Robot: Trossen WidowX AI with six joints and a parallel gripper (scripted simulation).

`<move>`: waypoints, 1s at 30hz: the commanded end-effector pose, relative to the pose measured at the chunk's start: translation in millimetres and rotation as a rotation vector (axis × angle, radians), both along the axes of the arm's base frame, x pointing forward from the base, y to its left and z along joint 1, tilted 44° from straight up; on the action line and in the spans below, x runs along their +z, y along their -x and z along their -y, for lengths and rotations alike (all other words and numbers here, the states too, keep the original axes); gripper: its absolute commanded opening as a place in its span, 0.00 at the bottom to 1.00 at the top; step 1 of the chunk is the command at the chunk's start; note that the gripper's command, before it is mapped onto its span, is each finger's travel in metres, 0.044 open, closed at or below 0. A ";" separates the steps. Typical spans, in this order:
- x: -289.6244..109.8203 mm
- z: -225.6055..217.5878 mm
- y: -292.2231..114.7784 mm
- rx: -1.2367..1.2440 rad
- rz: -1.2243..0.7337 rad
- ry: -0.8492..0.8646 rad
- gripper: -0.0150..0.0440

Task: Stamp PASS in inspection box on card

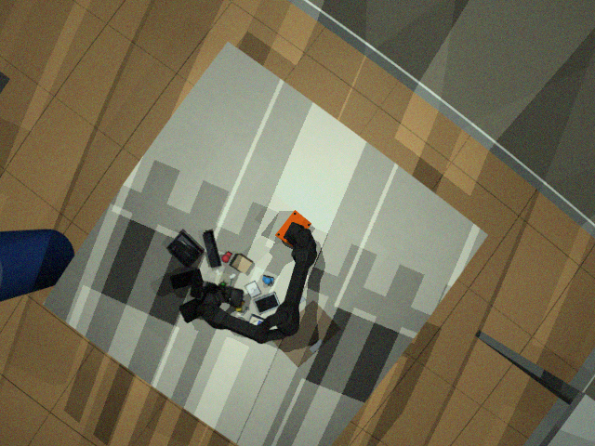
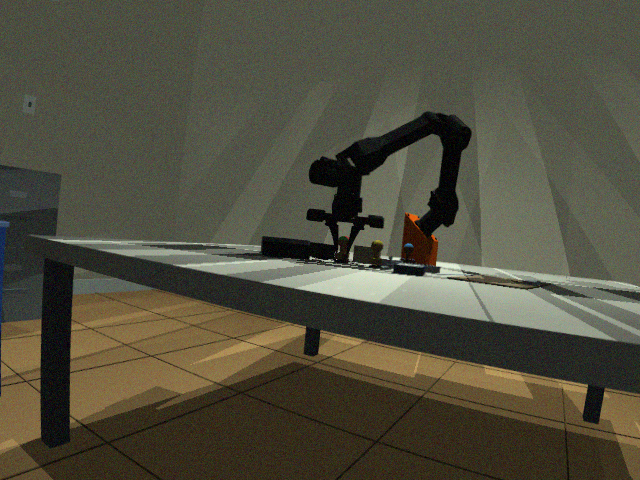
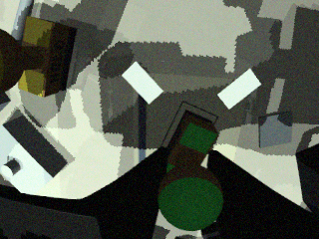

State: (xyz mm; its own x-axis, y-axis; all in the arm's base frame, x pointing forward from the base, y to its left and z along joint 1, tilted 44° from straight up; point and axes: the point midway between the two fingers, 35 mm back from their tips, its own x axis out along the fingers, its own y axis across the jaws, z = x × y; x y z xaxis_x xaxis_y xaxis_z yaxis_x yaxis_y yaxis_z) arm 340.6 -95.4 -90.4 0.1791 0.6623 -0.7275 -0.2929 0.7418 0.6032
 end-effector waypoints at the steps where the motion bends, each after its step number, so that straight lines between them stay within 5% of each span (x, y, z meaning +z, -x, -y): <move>1: 1.6 0.2 -0.5 0.003 0.003 -0.002 0.25; 30: 21.6 20.4 3.1 0.003 0.002 0.001 0.25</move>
State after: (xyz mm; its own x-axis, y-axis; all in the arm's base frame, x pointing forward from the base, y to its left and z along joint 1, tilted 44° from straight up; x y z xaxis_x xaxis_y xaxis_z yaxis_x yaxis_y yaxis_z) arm 337.7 -110.5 -73.2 0.1801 0.6669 -0.7231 -0.2914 0.7382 0.6084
